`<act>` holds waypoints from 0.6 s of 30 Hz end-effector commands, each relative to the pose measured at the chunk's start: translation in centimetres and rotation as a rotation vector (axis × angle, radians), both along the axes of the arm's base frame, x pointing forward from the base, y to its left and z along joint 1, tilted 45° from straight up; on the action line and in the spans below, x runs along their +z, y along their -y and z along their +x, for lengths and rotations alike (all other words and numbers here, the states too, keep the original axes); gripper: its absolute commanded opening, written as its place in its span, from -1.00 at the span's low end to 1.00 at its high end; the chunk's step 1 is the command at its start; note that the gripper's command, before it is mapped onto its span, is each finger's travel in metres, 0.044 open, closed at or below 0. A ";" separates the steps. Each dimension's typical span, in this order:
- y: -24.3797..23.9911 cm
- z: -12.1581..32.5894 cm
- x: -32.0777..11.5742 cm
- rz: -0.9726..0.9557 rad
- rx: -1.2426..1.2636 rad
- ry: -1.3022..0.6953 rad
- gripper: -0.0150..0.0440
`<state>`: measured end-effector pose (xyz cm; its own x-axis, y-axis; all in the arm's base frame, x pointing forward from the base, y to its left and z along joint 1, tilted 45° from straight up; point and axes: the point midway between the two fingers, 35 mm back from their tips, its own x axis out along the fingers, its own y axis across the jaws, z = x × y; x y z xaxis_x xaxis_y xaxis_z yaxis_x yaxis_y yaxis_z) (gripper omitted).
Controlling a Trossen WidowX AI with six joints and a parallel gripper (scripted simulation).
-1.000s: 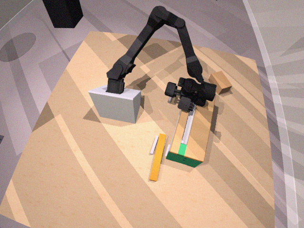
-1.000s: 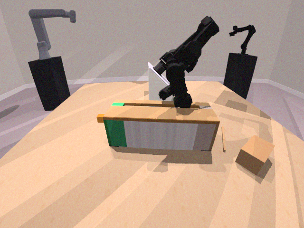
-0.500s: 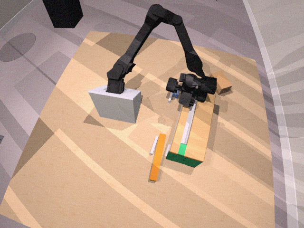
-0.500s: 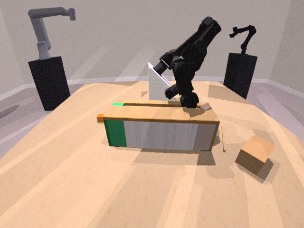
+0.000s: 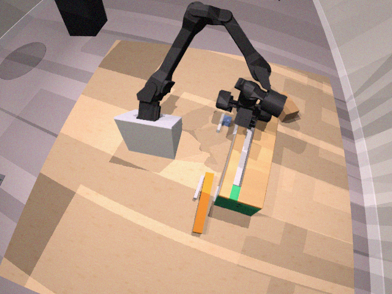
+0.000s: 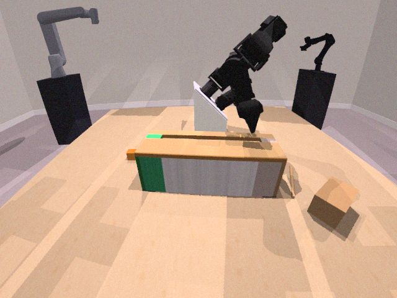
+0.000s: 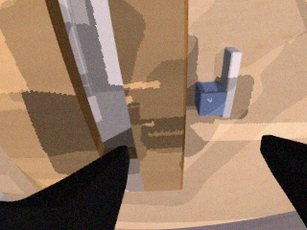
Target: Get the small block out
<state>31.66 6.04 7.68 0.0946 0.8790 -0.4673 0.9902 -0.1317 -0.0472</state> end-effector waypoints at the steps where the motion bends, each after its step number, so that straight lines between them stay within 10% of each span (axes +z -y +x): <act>1: -0.1 -0.2 0.7 -0.078 0.086 0.167 0.51; 18: -2.0 -1.9 2.3 -0.436 1.112 1.692 0.47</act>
<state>30.49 7.57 9.52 0.1394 0.7798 -0.6104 0.3028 0.5533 0.7760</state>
